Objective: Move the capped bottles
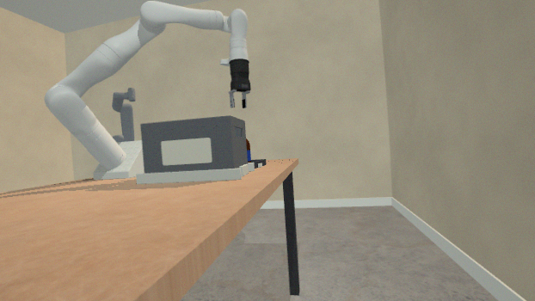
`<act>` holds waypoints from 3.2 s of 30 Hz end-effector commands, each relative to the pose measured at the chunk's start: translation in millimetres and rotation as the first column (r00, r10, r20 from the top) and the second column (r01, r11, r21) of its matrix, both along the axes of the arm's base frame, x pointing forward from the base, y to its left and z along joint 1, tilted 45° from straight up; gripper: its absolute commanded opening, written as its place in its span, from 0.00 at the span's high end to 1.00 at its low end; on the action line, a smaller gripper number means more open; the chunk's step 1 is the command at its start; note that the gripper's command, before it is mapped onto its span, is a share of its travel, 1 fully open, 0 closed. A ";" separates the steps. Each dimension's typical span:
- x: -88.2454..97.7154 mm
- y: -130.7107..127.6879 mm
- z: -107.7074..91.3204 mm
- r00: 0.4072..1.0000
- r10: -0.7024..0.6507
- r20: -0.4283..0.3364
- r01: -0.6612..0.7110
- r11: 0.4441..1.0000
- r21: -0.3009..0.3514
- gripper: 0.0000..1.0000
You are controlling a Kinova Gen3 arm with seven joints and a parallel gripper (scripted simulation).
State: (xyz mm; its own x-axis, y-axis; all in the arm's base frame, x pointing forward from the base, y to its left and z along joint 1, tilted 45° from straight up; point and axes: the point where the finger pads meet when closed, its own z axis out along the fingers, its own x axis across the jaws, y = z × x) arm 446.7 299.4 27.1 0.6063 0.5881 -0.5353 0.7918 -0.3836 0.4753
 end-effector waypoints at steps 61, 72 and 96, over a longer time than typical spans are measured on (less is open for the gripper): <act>-0.2 14.6 13.2 1.000 0.005 0.006 -0.006 1.000 0.007 0.00; -0.2 14.6 13.2 1.000 0.005 0.006 -0.006 1.000 0.007 0.00; -0.2 14.6 13.2 1.000 0.005 0.006 -0.006 1.000 0.007 0.00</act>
